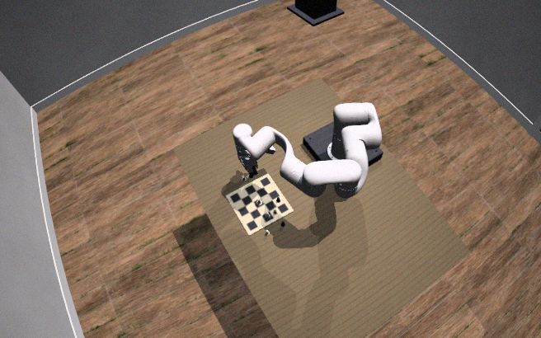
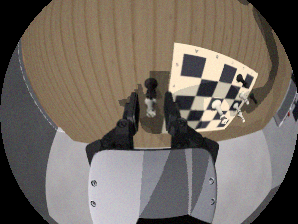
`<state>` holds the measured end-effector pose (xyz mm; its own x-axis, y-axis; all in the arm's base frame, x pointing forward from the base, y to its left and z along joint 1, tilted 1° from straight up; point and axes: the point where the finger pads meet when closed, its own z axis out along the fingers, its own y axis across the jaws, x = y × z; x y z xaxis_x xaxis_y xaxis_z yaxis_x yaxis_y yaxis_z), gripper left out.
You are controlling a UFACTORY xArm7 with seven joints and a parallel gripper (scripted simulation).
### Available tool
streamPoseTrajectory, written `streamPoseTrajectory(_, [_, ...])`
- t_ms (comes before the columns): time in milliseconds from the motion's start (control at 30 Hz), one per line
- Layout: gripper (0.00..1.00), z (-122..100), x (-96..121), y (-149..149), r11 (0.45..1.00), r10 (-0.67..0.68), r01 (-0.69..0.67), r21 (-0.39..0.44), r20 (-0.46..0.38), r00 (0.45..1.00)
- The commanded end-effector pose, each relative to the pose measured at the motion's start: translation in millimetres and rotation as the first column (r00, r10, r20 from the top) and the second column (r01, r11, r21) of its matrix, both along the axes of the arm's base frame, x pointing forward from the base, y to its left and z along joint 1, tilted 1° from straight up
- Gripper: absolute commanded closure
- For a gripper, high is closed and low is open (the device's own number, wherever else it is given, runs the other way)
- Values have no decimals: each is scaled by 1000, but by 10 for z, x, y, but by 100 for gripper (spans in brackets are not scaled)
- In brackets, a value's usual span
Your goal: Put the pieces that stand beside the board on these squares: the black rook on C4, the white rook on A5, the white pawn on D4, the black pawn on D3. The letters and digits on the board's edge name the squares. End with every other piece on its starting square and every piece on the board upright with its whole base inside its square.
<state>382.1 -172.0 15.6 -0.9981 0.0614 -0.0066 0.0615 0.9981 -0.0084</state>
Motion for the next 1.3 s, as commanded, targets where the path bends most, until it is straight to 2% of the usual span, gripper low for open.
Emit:
streamPoseTrajectory(0, [63, -20, 10, -3, 1000, 0, 0, -2, 4, 1000])
streamPoseTrajectory(1267, [63, -34, 10, -3, 1000, 0, 0, -2, 4, 1000])
